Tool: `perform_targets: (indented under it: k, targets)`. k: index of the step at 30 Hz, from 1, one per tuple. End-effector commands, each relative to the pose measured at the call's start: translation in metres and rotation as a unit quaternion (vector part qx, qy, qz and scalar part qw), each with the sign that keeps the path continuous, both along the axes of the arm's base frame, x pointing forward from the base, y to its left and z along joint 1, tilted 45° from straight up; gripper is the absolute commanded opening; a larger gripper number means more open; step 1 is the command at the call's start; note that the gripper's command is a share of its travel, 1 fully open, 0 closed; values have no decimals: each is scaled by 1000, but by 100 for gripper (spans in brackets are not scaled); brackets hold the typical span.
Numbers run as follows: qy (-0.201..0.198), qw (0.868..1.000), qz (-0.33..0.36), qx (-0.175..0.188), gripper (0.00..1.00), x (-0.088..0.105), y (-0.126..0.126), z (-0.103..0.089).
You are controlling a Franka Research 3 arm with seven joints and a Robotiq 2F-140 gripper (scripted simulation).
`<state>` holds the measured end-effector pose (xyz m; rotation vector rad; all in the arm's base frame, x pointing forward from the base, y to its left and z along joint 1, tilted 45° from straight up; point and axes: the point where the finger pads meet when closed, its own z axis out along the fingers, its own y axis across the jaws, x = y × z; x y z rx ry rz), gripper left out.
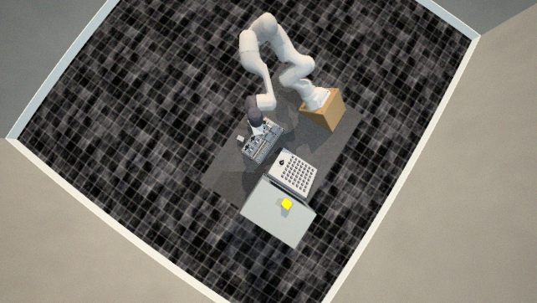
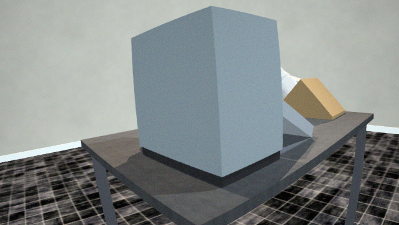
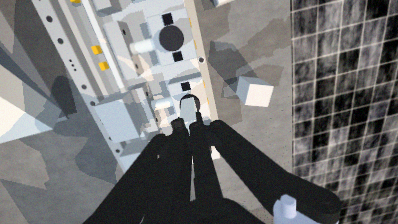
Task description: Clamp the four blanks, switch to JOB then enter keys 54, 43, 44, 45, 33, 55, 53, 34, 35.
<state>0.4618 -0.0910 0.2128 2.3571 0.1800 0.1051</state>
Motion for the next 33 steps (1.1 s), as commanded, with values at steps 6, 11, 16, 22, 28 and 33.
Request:
perform_targets:
  k: [6, 11, 16, 22, 28, 33]
  targets:
    - [-2, 1000, -1, 1, 0, 0, 0, -1]
    - [-2, 1000, -1, 1, 0, 0, 0, -1]
    - [-2, 1000, -1, 1, 0, 0, 0, -1]
    - [-2, 1000, -1, 1, 0, 1, -1, -2]
    - [-2, 1000, -1, 1, 0, 1, -2, -3]
    - [-2, 1000, -1, 1, 0, 1, -5, -6]
